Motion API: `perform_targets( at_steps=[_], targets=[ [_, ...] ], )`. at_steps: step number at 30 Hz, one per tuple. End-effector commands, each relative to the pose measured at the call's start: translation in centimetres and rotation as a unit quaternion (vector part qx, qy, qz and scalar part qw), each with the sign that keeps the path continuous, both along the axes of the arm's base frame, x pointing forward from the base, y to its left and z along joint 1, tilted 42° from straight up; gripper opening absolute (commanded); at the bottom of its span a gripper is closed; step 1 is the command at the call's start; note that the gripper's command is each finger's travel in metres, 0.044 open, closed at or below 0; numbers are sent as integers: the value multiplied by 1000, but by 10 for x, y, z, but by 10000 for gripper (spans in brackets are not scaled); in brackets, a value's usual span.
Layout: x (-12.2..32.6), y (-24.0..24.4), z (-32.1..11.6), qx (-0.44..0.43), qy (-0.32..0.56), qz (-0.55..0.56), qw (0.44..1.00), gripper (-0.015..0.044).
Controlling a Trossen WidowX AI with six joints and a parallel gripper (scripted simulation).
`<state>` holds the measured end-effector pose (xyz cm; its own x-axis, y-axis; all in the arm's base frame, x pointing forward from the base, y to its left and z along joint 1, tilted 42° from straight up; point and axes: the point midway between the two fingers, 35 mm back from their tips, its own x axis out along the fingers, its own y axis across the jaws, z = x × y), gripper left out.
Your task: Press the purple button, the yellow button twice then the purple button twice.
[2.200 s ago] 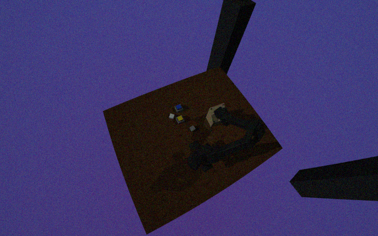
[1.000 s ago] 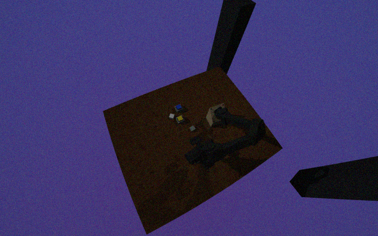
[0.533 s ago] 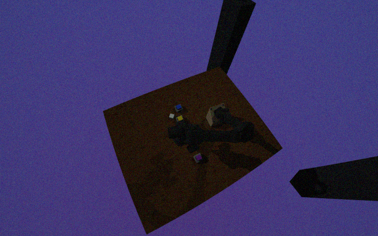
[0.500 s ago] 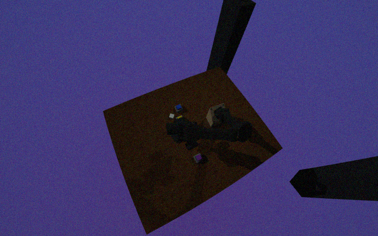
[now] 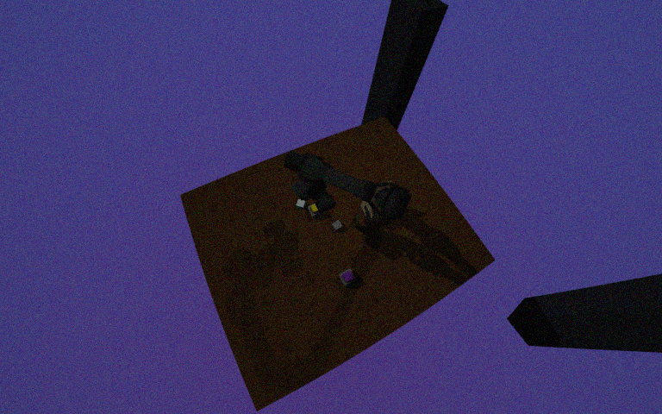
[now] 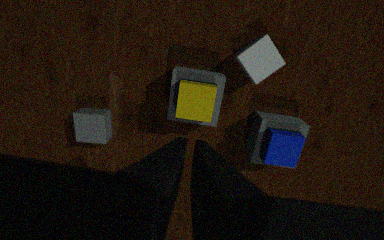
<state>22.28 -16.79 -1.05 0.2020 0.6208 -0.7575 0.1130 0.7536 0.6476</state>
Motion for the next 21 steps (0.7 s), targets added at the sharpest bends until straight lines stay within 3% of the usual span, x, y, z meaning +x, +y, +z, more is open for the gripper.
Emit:
perform_targets(
  at_steps=[1,7,21],
  targets=[
    [-1,4,-9,2,1,7,1000,20],
    [9,39,-50,3,-1,8,1000,20],
    [13,48,-62,3,-1,9,1000,20]
  ],
)
